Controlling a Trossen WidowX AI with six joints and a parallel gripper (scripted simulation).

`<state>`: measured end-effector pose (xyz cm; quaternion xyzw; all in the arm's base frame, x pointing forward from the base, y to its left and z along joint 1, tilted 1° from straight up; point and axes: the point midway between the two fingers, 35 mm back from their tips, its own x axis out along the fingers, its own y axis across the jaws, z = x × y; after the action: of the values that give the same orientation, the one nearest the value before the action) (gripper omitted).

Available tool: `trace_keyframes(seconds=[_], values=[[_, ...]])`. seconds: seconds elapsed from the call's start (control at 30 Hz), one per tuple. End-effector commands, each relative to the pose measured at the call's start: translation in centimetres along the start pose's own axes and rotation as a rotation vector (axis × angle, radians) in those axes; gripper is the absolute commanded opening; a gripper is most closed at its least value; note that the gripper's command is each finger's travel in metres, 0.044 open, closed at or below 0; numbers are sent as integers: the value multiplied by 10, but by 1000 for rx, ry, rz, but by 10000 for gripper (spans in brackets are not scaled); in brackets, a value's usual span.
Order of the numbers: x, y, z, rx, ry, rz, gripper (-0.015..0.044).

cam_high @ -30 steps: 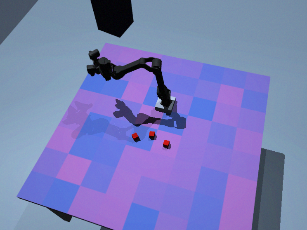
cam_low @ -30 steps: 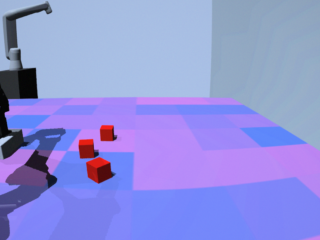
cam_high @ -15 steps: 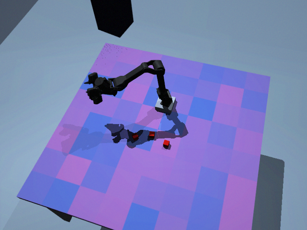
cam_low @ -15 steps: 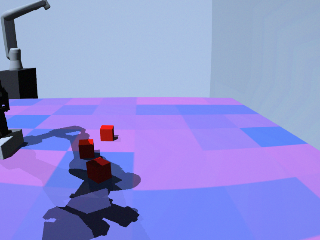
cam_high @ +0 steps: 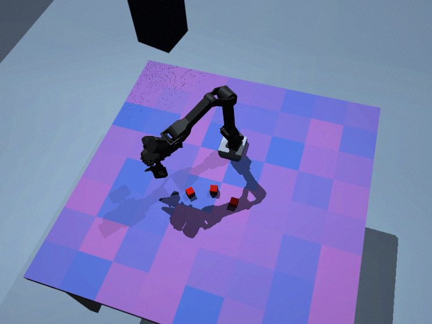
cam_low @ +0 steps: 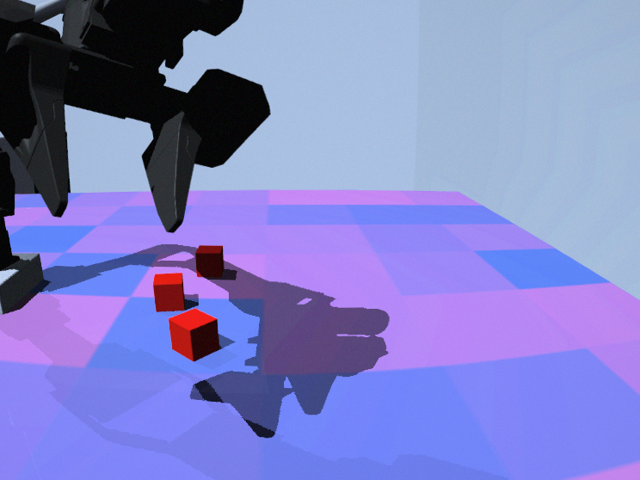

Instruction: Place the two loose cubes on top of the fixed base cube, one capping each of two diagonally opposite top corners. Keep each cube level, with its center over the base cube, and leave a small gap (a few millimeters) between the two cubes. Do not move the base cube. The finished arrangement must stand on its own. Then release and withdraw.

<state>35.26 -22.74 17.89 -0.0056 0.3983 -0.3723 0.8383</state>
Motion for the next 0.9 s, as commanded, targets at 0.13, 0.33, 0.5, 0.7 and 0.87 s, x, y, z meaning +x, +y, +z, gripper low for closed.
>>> trace_keyframes(seconds=[0.13,0.33,0.5,0.7,0.87], values=[[-37,70,-41,198,190,185,265],[-77,113,-85,347,405,247,265],[-115,135,-124,460,597,225,265],[-162,145,-168,578,808,110,265],[-167,145,-173,590,830,91,265]])
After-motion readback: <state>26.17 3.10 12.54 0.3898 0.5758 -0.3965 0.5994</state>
